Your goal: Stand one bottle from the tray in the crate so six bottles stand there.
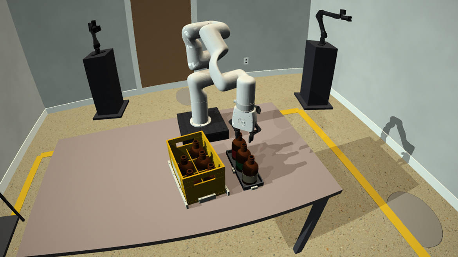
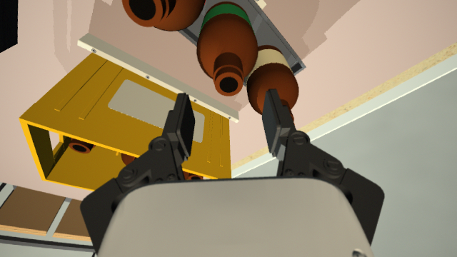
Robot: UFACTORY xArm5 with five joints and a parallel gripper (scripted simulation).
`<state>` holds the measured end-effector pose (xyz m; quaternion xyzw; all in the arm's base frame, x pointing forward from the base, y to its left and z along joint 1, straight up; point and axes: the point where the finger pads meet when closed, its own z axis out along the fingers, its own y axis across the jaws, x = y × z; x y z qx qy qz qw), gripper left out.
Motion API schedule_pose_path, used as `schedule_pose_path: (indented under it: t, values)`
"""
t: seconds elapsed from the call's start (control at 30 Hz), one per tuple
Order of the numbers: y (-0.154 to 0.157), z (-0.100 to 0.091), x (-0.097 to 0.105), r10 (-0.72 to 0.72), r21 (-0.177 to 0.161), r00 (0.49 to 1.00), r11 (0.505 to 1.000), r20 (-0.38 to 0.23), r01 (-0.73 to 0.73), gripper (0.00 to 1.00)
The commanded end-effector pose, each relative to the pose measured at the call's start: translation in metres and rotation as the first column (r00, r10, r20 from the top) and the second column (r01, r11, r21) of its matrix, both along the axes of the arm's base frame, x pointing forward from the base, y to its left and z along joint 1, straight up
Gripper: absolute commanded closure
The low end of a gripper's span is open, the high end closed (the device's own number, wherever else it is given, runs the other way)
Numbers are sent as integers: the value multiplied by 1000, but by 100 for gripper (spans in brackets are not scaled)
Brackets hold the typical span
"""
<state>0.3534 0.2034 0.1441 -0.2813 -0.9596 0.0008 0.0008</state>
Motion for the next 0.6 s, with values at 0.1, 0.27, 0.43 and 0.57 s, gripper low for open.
schedule_pose_path:
  t: [0.1, 0.27, 0.43, 0.57]
  values:
    - [1, -4, 1, 0, 2, 1000, 1000, 4, 0, 35]
    - [1, -7, 1, 0, 2, 1000, 1000, 4, 0, 35]
    - [1, -9, 1, 0, 2, 1000, 1000, 4, 0, 35]
    - [1, -9, 1, 0, 2, 1000, 1000, 4, 0, 35]
